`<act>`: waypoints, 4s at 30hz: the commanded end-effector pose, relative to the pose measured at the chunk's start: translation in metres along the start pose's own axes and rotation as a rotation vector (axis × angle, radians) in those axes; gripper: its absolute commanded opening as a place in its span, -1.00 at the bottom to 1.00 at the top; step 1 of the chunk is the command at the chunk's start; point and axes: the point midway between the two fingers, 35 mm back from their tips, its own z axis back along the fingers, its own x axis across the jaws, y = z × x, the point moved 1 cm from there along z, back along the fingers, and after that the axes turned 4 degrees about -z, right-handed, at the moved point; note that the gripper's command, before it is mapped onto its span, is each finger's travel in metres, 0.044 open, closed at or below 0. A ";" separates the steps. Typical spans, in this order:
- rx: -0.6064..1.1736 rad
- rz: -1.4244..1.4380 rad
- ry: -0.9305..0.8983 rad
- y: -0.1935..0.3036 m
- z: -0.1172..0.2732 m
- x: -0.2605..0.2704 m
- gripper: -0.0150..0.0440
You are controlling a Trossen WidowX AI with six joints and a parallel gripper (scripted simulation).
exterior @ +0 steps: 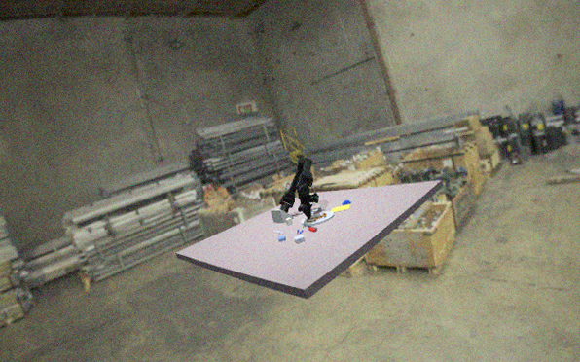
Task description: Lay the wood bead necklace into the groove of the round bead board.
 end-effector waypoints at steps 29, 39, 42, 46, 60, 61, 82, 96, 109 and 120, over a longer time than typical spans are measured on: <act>0.002 -0.001 -0.004 0.000 -0.007 0.001 -0.49; 0.002 -0.001 -0.004 0.000 -0.007 0.001 -0.49; 0.002 -0.001 -0.004 0.000 -0.007 0.001 -0.49; 0.002 -0.001 -0.004 0.000 -0.007 0.001 -0.49; 0.002 -0.001 -0.004 0.000 -0.007 0.001 -0.49; 0.002 -0.001 -0.004 0.000 -0.007 0.001 -0.49; 0.000 -0.008 -0.009 0.027 -0.001 0.021 -0.49; -0.002 -0.003 -0.006 0.026 -0.006 0.020 -0.05; -0.001 -0.008 -0.009 0.026 -0.003 0.021 1.00; 0.000 -0.008 -0.009 0.026 -0.001 0.021 1.00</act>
